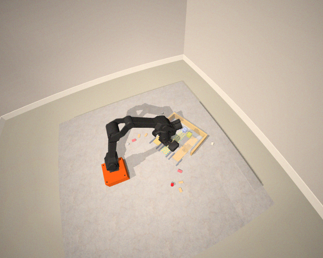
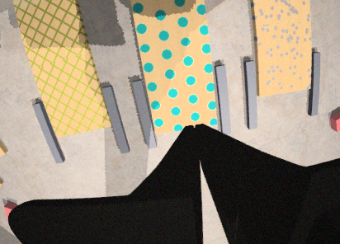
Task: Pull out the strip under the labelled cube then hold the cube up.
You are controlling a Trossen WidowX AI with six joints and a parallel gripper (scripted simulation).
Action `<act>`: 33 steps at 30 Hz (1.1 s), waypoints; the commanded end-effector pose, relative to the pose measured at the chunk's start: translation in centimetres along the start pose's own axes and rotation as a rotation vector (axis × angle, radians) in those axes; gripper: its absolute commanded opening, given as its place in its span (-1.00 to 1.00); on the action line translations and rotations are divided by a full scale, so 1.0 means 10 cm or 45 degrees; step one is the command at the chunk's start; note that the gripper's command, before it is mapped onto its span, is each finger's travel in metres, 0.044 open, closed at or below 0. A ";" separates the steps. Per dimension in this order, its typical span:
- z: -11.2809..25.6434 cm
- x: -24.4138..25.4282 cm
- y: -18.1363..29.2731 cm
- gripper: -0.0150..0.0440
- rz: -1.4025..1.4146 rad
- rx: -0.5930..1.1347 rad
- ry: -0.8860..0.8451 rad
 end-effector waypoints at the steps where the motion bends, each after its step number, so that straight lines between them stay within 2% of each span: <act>1: -0.06 -0.02 -0.04 -0.49 0.024 0.062 -0.014; 33: -0.54 -0.03 -0.01 -0.49 0.024 0.063 -0.014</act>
Point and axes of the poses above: the point midway between the two fingers, 35 mm back from their tips, its own z axis back along the fingers, its own x axis across the jaws, y = z × x, the point moved 6 cm from there along z, back along the fingers, and after that the axes turned 14 degrees about -z, right-handed, at the moved point
